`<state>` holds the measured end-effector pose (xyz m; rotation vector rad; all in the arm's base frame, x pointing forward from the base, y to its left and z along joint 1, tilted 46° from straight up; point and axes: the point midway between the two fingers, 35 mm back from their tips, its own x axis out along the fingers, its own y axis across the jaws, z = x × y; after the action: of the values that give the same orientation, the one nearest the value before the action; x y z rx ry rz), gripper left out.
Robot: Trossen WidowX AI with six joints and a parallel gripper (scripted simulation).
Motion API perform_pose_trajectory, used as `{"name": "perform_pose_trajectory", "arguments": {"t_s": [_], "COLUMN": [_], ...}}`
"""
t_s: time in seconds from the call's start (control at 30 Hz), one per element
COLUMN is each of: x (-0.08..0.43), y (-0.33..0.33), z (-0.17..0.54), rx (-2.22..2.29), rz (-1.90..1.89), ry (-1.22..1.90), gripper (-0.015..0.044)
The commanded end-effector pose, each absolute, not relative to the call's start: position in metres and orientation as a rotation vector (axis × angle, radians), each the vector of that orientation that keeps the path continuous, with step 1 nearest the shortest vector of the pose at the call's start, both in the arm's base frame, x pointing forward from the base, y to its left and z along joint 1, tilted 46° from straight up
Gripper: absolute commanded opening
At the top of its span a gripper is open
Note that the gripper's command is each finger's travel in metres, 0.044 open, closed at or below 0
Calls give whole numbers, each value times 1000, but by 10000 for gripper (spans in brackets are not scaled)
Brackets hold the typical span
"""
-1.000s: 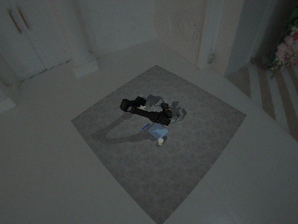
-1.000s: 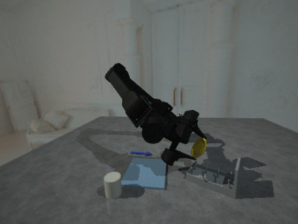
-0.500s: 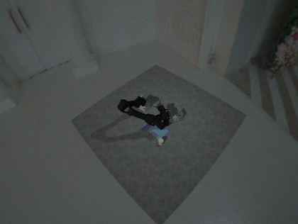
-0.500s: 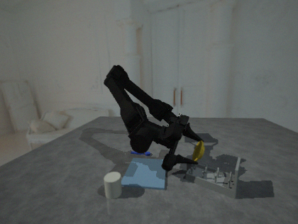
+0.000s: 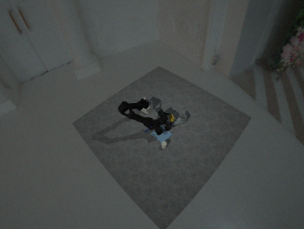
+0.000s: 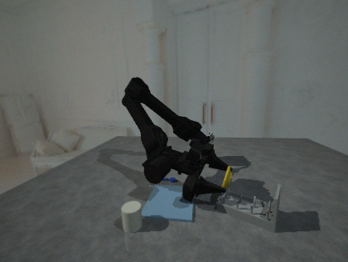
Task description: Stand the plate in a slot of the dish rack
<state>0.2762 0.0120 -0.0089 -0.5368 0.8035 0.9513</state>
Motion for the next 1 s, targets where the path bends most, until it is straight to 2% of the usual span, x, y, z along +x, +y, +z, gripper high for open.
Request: {"name": "perform_pose_trajectory", "arguments": {"t_s": [0.0,0.3,0.97], "x": [276,273,281], "y": [8,-1,8], "z": [-3,5,-4], "rx": [-624,-804,-797], "rz": [971,981,981], "ry": [673,442,453], "gripper": [0,0,0]}}
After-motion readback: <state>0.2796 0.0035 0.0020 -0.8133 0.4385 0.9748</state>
